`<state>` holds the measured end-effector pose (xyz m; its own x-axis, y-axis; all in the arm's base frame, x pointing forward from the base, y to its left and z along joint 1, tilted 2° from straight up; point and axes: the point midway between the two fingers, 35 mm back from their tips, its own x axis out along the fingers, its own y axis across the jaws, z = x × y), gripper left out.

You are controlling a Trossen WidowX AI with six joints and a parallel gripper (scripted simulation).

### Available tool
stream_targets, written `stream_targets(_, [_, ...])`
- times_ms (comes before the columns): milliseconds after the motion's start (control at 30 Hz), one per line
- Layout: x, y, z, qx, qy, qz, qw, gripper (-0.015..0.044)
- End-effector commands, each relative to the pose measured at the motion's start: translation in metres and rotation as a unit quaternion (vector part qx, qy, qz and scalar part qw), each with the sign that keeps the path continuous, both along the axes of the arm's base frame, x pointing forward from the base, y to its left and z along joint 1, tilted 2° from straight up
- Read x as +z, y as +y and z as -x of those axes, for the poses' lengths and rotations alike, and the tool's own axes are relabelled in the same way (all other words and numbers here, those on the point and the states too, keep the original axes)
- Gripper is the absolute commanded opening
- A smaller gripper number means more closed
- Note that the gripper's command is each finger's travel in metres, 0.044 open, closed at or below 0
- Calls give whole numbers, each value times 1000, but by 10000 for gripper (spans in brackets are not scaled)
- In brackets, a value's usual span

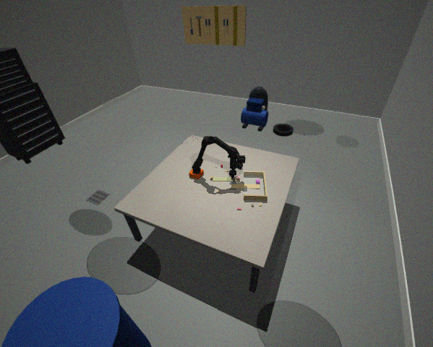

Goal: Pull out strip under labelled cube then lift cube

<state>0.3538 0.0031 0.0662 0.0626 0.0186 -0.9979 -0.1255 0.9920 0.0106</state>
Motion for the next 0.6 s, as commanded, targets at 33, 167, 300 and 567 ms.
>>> stream_targets(33, [6,1,-18,-2,-4,2,1000,440])
stream_targets(167, [9,2,-29,-2,-5,2,1000,440])
stream_targets(300, [13,2,-41,-2,-5,2,1000,440])
stream_targets(567, [12,2,-47,-2,-6,2,1000,335])
